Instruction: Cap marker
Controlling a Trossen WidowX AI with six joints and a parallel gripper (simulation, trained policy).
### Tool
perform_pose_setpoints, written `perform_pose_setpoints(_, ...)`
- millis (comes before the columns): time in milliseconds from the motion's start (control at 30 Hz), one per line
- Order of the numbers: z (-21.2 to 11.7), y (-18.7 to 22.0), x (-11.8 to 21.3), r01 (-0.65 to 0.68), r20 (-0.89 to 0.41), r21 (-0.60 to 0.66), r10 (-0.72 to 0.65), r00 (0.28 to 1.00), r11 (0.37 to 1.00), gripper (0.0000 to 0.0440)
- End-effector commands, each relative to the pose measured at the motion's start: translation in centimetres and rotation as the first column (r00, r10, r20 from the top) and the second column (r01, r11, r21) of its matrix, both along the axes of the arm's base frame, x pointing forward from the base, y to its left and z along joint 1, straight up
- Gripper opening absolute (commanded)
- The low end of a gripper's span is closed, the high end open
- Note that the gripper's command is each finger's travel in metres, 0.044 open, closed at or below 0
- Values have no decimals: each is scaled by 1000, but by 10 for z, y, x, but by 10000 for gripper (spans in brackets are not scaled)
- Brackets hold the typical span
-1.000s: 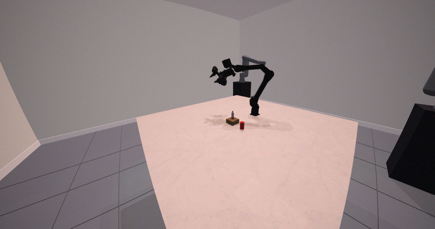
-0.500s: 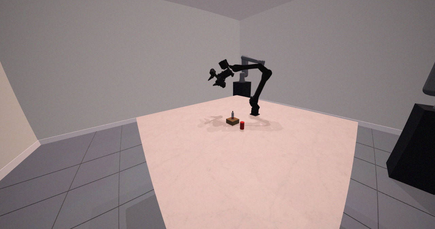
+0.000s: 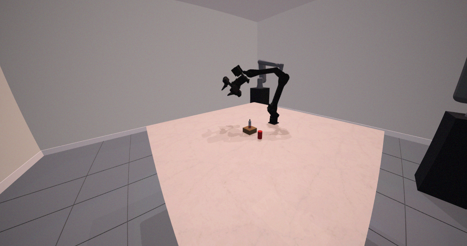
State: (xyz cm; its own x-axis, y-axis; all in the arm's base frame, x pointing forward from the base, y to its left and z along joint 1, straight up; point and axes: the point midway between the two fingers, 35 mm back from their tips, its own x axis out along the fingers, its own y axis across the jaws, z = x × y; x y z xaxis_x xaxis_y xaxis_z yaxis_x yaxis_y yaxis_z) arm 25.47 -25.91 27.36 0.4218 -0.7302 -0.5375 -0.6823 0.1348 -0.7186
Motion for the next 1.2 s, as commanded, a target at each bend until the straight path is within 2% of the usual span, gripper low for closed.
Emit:
perform_pose_setpoints(0, -2, 3, 5, 2, 0, 18, -2, 1000, 1000, 311)
perform_pose_setpoints(1167, -50, 67, 65, -28, -41, 282, 42, 998, 959, 312)
